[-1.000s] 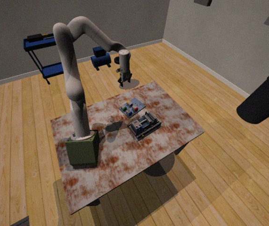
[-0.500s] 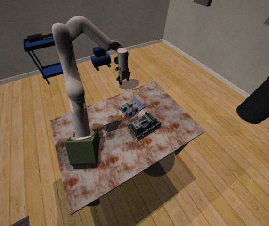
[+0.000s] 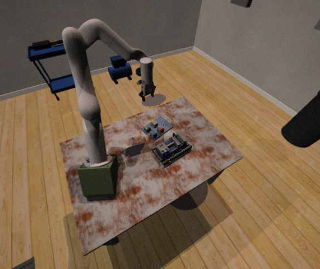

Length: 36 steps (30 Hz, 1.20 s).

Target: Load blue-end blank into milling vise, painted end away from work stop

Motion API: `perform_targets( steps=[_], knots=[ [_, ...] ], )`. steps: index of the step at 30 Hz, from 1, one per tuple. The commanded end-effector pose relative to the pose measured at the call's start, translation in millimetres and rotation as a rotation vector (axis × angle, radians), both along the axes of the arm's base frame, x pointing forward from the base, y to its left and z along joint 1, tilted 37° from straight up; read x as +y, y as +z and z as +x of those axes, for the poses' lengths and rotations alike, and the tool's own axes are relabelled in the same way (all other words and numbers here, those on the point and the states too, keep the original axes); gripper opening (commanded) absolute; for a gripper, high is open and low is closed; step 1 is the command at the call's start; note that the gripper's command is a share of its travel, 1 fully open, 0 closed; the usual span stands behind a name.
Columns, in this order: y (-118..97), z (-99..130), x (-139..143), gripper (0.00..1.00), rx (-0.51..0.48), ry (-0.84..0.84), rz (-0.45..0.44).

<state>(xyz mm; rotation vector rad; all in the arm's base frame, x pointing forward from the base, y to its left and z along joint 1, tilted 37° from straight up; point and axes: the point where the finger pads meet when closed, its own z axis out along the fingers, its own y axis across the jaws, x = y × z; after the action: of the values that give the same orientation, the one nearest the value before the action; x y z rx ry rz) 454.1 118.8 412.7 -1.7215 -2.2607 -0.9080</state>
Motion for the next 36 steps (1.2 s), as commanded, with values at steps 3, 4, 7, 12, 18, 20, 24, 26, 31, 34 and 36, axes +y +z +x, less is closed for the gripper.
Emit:
perform_targets(
  steps=[3, 4, 7, 12, 18, 20, 24, 26, 31, 34, 36],
  knots=[
    [-1.1, 0.7, -3.0, 1.0, -0.002, 0.0, 0.0],
    [-1.4, 0.8, -3.5, 1.0, -0.002, 0.0, 0.0],
    [-2.0, 0.9, -4.5, 1.0, -0.002, 0.0, 0.0],
    [-2.0, 0.9, -4.5, 1.0, -0.002, 0.0, 0.0],
    [-2.7, 1.0, -5.6, 1.0, -0.002, 0.0, 0.0],
    [-3.0, 1.1, -6.1, 1.0, -0.002, 0.0, 0.0],
    [-3.5, 1.1, -6.8, 1.0, -0.002, 0.0, 0.0],
    [-3.5, 1.1, -6.8, 1.0, -0.002, 0.0, 0.0],
    [-3.5, 1.1, -6.7, 1.0, -0.002, 0.0, 0.0],
    [-3.5, 1.1, -6.7, 1.0, -0.002, 0.0, 0.0],
    [-3.5, 1.1, -6.7, 1.0, -0.002, 0.0, 0.0]
  ],
)
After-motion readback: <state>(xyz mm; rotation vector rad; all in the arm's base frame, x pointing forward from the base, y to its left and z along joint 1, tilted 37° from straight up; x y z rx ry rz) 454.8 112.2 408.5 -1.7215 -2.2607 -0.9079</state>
